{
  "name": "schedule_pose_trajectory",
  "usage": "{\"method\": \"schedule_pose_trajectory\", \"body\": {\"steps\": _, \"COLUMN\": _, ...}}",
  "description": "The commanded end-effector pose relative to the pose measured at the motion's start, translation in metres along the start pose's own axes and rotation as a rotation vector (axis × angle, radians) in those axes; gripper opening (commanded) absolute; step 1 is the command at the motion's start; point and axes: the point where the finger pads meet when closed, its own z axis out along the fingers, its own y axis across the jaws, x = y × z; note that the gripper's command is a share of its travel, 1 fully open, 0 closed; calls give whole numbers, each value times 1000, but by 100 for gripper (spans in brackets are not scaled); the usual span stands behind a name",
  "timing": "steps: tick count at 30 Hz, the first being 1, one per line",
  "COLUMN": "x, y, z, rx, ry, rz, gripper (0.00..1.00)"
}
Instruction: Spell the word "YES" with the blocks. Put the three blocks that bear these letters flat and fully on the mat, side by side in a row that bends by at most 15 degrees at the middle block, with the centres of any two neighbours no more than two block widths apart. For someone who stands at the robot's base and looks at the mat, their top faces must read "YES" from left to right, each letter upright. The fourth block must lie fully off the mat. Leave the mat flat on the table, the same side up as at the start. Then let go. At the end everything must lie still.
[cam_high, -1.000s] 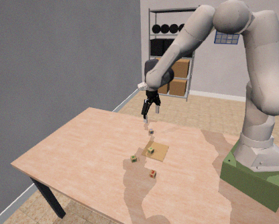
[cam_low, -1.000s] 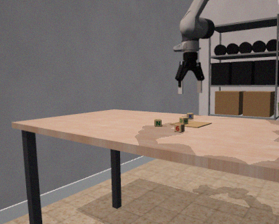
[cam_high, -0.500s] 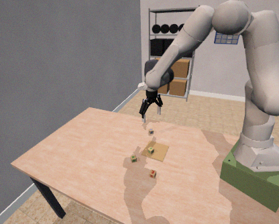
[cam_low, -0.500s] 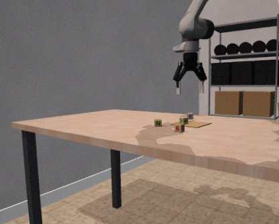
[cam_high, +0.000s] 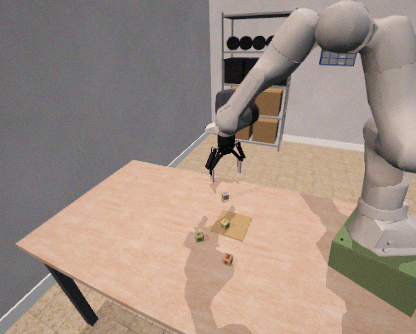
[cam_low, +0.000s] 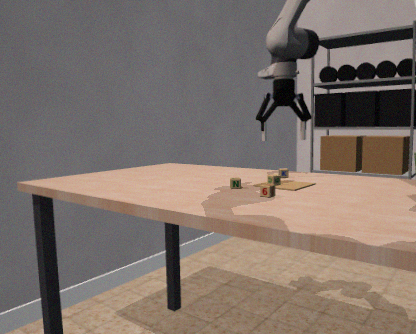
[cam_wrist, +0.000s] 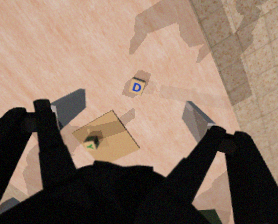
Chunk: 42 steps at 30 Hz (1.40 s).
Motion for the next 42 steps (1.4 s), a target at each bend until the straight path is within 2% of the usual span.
{"method": "schedule_pose_trajectory", "body": {"steps": 1, "x": 1, "y": -1, "z": 0, "rx": 3, "ry": 2, "rz": 139, "gripper": 100}}
{"method": "schedule_pose_trajectory", "body": {"steps": 42, "x": 1, "y": -1, "z": 6, "rx": 4, "ry": 1, "rz": 728, "gripper": 100}}
